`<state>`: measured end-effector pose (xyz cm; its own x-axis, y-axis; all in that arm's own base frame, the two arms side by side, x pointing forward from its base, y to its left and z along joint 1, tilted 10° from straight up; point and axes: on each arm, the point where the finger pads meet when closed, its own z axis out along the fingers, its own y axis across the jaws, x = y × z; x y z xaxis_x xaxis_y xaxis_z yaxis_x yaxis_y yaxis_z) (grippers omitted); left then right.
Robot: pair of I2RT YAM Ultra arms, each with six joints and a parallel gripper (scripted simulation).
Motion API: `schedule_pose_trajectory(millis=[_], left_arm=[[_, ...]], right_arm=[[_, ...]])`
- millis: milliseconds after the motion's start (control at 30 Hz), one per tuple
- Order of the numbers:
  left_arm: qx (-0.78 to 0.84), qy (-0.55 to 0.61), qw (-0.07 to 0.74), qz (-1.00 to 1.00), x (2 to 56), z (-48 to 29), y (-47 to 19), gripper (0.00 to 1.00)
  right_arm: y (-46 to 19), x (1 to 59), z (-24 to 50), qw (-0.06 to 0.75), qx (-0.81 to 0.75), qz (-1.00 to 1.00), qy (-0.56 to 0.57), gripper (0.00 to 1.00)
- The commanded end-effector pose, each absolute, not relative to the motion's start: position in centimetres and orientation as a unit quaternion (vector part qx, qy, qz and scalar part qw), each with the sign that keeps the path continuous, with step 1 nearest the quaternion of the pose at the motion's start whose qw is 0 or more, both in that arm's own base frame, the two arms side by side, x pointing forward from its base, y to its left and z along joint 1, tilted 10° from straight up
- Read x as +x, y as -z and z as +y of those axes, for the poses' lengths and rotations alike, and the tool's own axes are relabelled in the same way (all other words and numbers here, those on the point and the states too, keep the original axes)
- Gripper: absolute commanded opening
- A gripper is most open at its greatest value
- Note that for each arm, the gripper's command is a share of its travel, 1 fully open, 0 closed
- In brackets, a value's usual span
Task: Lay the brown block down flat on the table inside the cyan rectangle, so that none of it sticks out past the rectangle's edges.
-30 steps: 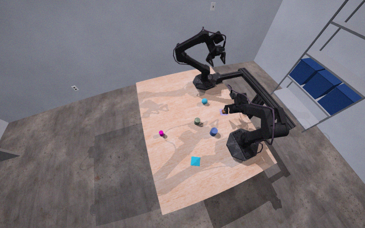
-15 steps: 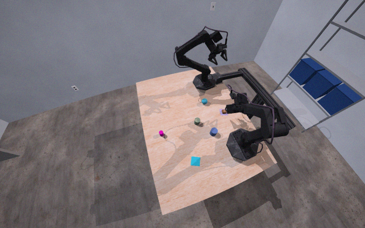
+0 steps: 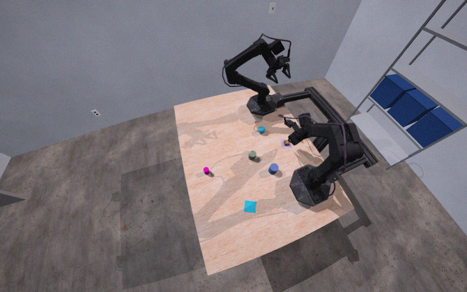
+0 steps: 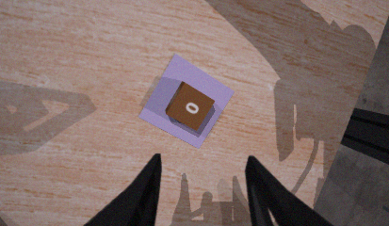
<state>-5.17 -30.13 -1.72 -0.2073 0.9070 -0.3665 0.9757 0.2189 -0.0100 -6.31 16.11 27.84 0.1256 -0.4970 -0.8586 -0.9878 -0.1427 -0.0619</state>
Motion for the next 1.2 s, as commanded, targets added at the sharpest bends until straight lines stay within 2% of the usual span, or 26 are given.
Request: schedule_pose_trajectory(millis=[0, 800, 1167], left_arm=[[0.524, 0.087, 0.108, 0.840, -5.0, -30.1, 2.1, 0.55], [0.154, -0.044, 0.071, 0.985, -4.2, -31.7, 6.1, 0.55], [0.147, -0.052, 0.074, 0.985, -4.1, -31.9, 7.0, 0.55]], right_arm=[[-28.1, -6.3, 16.2, 0.351, -0.663, 0.555, -0.358, 1.00], [-28.1, -6.3, 16.2, 0.351, -0.663, 0.555, -0.358, 1.00], [-28.1, -6.3, 16.2, 0.351, -0.663, 0.555, -0.358, 1.00]])
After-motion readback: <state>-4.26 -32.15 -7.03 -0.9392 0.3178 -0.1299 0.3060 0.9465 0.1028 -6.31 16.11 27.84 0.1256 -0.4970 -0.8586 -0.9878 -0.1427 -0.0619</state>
